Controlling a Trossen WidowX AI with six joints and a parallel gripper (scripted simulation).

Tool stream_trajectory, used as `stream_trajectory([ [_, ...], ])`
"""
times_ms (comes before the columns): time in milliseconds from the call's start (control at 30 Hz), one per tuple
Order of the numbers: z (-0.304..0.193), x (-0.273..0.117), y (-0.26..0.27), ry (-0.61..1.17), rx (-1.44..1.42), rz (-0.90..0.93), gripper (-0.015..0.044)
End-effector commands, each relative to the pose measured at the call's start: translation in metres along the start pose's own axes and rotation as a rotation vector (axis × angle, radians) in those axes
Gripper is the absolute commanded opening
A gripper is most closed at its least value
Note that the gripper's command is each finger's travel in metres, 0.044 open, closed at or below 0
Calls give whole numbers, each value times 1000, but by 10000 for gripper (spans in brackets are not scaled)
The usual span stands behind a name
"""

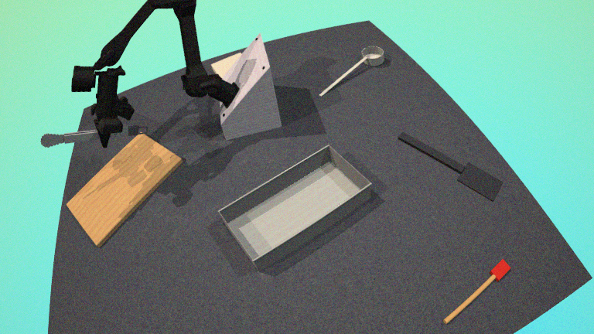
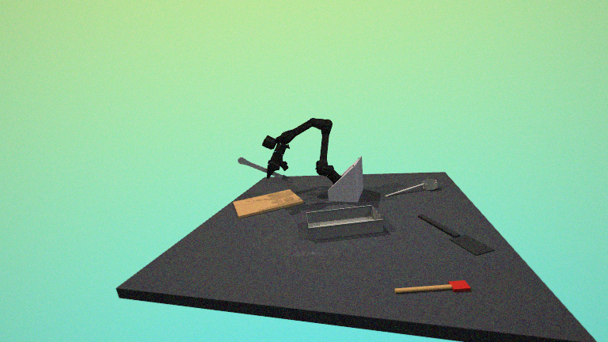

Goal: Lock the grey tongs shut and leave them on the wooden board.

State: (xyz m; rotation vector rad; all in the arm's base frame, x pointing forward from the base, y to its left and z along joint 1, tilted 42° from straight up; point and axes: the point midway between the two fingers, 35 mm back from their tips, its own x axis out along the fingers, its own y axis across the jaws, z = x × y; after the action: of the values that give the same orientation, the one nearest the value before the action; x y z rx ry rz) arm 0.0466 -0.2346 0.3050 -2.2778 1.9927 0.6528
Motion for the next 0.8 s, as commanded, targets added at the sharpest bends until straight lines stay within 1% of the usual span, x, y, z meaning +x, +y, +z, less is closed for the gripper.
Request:
stream_trajectory([
  [0, 0, -2, 0, 88, -1, 0, -150],
  [767, 12, -15, 0, 485, -41, 66, -150],
])
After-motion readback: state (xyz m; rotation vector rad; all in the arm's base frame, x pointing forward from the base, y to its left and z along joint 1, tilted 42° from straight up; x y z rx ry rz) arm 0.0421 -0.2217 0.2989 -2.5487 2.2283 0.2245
